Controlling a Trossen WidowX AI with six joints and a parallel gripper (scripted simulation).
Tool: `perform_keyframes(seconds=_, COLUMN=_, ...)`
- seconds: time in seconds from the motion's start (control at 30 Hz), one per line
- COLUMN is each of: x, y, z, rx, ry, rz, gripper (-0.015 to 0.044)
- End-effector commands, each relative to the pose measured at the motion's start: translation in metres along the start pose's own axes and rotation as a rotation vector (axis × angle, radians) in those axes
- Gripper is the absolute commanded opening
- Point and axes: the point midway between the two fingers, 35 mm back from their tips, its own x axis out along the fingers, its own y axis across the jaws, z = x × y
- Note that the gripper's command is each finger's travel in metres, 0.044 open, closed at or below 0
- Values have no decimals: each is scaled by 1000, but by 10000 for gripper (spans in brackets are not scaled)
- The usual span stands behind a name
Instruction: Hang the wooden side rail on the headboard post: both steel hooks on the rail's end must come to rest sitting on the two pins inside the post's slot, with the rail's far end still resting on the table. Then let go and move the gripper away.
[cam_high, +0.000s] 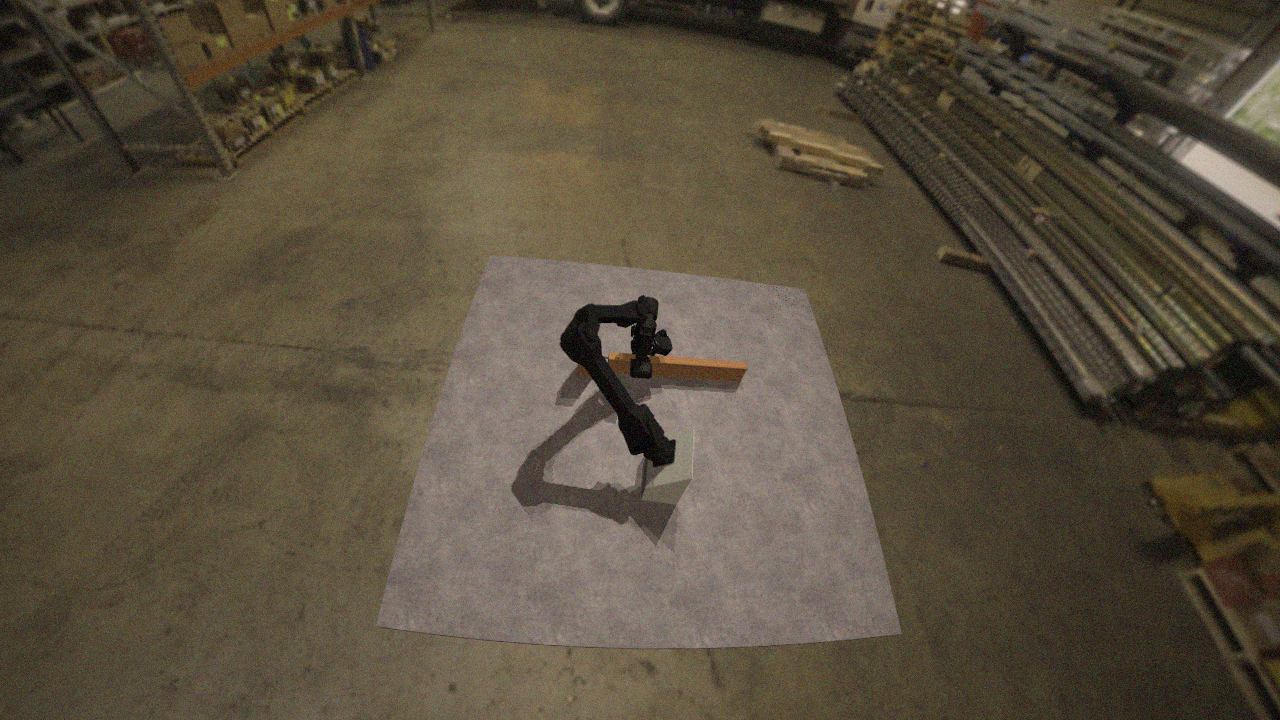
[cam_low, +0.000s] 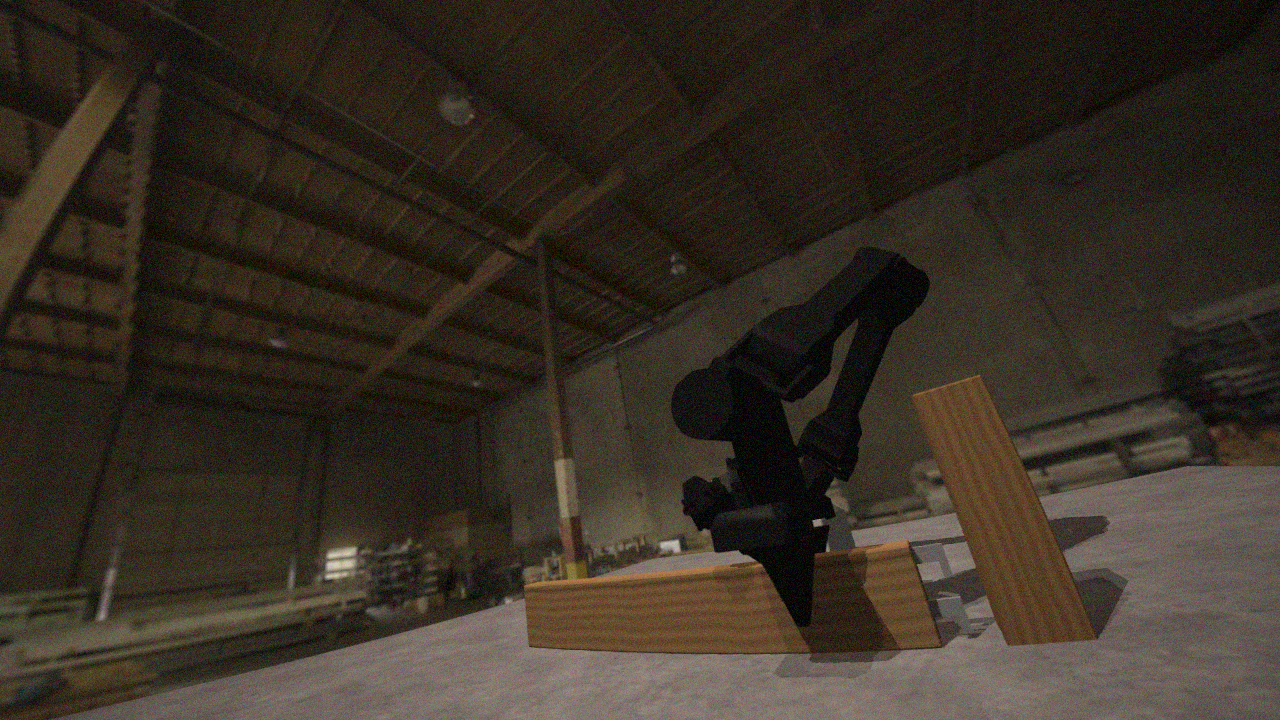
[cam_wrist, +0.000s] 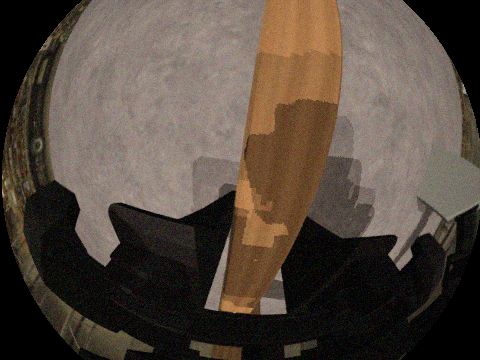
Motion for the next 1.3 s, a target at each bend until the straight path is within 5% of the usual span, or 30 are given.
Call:
perform_keyframes(seconds=0.0, x=0, y=-5, z=0, rx=21, ry=3, rz=-7, gripper=0)
perform_keyframes(seconds=1.27, x=-1, y=-9, z=0, rx=21, ry=3, rz=-7, gripper=0)
